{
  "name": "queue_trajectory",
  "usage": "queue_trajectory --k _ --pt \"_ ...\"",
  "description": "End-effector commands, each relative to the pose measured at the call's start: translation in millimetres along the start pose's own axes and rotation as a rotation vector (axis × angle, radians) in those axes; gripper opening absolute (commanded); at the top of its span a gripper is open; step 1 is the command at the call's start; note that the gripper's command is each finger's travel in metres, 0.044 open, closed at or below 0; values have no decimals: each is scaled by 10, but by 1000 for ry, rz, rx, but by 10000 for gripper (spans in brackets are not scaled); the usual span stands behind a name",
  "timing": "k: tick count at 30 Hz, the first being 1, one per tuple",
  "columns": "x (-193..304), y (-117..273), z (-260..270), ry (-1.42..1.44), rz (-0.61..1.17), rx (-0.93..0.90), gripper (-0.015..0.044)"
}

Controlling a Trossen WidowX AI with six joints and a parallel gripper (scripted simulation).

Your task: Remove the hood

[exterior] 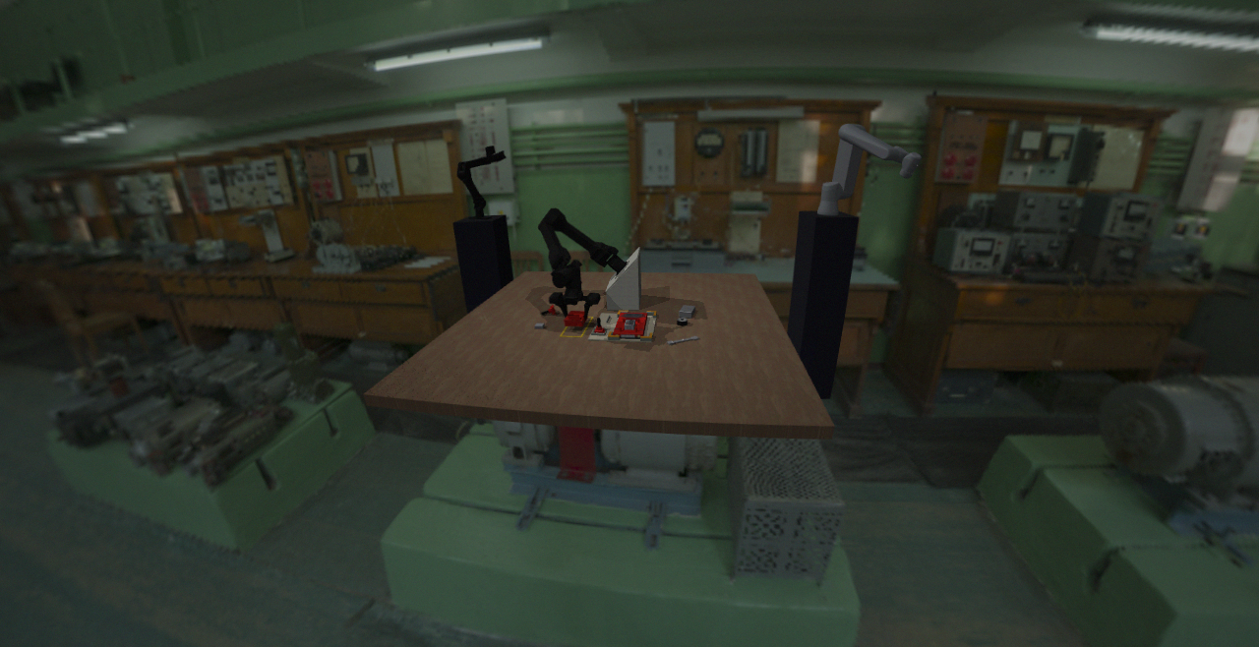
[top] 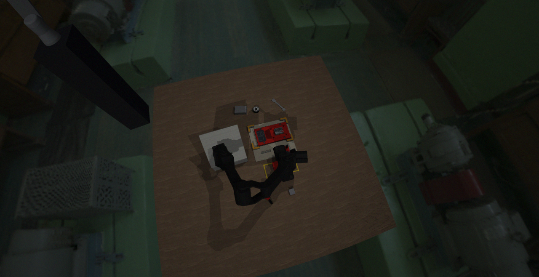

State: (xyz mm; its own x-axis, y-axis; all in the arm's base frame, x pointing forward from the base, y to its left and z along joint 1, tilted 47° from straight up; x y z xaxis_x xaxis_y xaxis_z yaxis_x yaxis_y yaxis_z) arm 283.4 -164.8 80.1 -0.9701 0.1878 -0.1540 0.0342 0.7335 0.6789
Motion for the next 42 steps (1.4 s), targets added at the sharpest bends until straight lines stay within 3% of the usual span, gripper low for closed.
queue_trajectory --k 1,41,42 --pt "13 -19 10 4 3 -4 0" --pt "16 -211 9 4 3 -3 0" --pt "4 -191 1 1 0 1 26"
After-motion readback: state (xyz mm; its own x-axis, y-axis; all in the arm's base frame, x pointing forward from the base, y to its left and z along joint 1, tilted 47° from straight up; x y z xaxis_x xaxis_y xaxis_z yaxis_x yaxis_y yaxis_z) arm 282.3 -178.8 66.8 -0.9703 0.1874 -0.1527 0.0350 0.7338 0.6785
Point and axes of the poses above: the point midway between the two fingers, 35 mm back from their tips, its own y axis back along the fingers, its own z axis across the jaws, x = y × z, the point moved 3 cm from there along y, back along the fingers, and after that the axes turned 7 degrees about -y, right-handed, at the moved point
